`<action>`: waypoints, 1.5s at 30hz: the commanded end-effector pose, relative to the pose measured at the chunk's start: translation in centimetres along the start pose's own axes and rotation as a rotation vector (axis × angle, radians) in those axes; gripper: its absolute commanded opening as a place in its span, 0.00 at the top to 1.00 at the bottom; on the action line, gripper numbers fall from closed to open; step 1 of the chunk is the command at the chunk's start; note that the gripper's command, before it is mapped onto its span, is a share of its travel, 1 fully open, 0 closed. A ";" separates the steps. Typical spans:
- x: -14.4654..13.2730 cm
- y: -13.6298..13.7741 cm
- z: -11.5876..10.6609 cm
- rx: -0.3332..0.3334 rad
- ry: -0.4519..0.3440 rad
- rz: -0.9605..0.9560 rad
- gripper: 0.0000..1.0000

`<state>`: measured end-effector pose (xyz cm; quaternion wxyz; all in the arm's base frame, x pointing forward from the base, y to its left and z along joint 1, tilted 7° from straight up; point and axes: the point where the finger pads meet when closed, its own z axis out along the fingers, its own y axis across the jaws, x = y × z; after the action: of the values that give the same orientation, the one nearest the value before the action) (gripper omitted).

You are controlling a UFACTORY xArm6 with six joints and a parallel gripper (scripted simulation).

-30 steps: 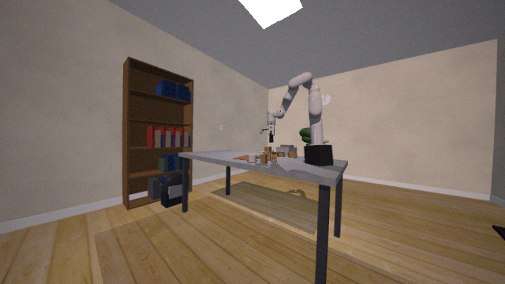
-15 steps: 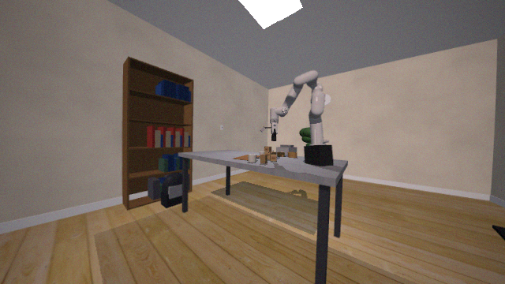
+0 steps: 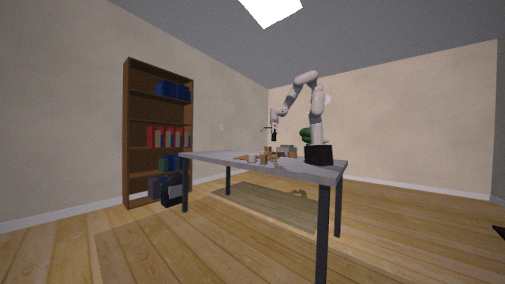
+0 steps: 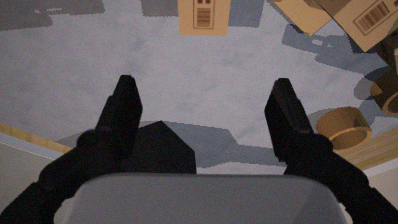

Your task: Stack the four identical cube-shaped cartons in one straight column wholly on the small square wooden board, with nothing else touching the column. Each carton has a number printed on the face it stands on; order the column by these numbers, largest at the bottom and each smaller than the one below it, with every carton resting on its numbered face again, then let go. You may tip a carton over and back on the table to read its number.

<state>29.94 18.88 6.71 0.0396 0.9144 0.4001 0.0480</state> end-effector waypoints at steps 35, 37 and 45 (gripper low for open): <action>0.2 0.1 2.1 -0.001 0.003 0.000 0.00; 0.2 0.1 2.2 -0.001 0.003 0.000 0.00; 0.2 0.0 3.1 0.000 0.003 0.000 0.00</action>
<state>30.33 18.82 3.99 0.0394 0.9143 0.4002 0.0480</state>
